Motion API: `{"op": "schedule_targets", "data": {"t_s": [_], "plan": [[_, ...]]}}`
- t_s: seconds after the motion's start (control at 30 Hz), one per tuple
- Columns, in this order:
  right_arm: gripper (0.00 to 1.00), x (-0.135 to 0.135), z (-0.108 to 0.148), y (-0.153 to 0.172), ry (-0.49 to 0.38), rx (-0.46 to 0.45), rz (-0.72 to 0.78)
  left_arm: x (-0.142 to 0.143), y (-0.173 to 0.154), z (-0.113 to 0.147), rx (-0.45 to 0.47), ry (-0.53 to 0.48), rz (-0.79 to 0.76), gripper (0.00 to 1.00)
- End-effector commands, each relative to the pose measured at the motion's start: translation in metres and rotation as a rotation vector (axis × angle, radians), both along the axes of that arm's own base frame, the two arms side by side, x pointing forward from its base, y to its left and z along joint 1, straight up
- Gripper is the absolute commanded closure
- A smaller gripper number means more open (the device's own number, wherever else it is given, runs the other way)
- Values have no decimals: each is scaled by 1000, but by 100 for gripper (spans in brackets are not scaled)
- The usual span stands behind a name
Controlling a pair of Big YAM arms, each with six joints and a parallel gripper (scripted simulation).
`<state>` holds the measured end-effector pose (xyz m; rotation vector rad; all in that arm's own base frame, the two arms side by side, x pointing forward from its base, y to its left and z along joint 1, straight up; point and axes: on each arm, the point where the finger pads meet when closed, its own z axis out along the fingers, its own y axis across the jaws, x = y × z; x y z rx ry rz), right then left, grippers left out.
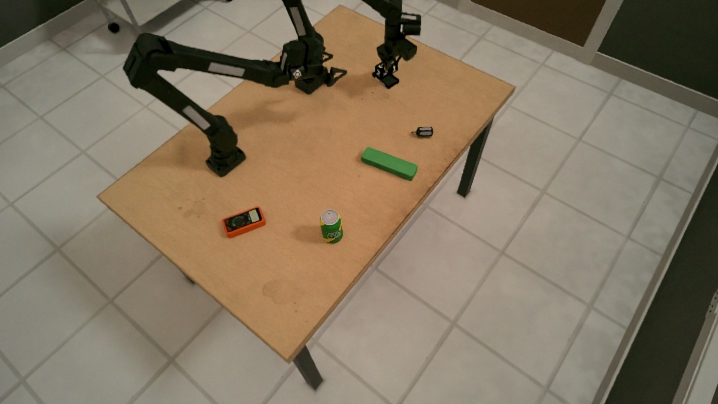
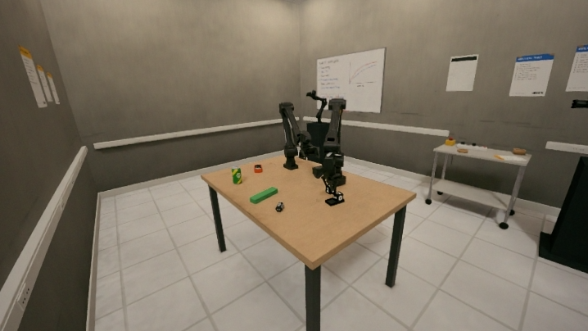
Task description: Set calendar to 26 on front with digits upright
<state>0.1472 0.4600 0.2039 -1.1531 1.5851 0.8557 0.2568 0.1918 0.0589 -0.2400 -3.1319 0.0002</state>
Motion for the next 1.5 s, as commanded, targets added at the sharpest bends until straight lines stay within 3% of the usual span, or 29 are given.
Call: {"op": "schedule_targets", "data": {"t_s": [0.0,0.4,0.73,0.87,1.33,1.37,1.47], "plan": [[0,-1,9,5,-8,22,7,3,2,-14,-4,2,-8,60],[0,-1,9,5,-8,22,7,-2,-1,-38,-11,11,-8,60],[0,-1,9,5,-8,22,7,6,5,-34,1,-5,-8,60],[0,-1,9,5,-8,22,7,-11,4,-50,-12,11,0,60],[0,-1,9,5,-8,22,7,0,8,-44,3,-7,-25,60],[0,-1,9,5,-8,22,7,11,16,-32,28,-39,-29,60],[0,-1,9,5,-8,22,7,14,14,-31,29,-42,-25,60]]}}
